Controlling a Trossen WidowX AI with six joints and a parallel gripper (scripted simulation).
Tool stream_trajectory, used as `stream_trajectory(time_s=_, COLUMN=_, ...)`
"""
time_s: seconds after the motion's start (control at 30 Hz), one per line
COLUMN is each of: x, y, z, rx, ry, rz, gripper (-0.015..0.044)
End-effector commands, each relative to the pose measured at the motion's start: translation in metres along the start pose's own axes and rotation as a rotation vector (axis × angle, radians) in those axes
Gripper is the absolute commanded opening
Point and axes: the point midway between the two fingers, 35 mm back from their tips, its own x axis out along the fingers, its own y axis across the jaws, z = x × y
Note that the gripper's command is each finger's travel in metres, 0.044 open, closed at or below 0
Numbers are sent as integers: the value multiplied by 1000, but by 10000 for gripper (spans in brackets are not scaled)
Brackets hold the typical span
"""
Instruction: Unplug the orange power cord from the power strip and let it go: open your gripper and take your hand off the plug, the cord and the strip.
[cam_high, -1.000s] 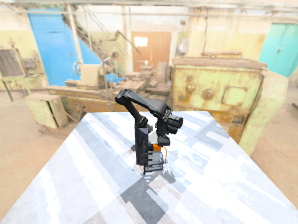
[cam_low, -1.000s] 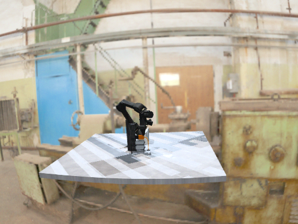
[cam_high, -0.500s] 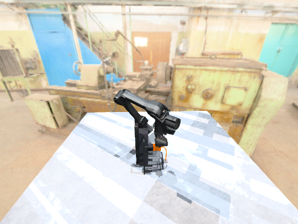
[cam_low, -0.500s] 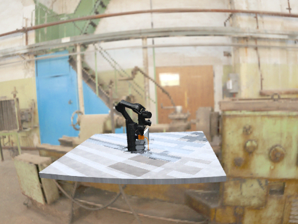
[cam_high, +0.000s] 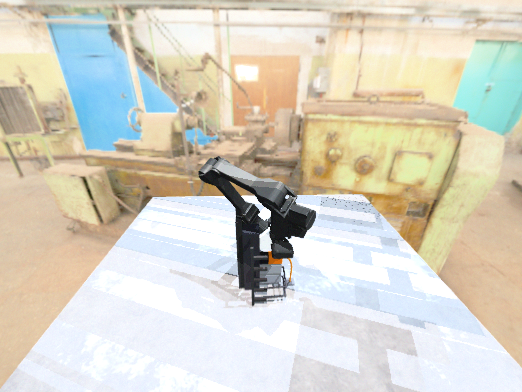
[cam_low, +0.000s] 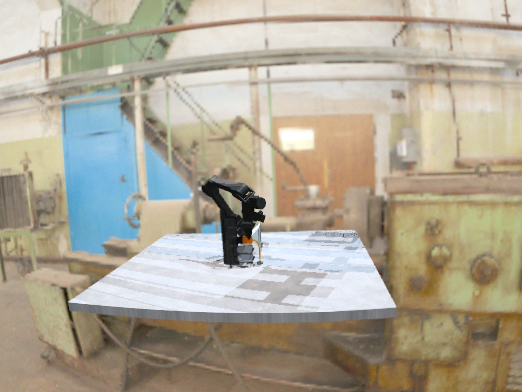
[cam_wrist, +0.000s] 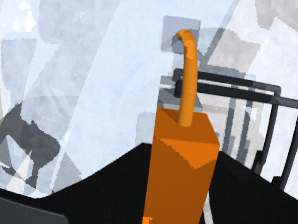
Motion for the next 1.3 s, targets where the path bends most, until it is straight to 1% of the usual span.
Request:
stream_trajectory(time_s=0.0, x=0, y=-1, z=0, rx=3, ry=0, rz=-2, gripper=22)
stream_trajectory(time_s=0.13, x=0, y=-1, z=0, rx=3, ry=0, rz=-2, gripper=0)
stream_trajectory(time_s=1.27, x=-7, y=-2, z=52, rx=-1, ry=-3, rz=-3, gripper=0)
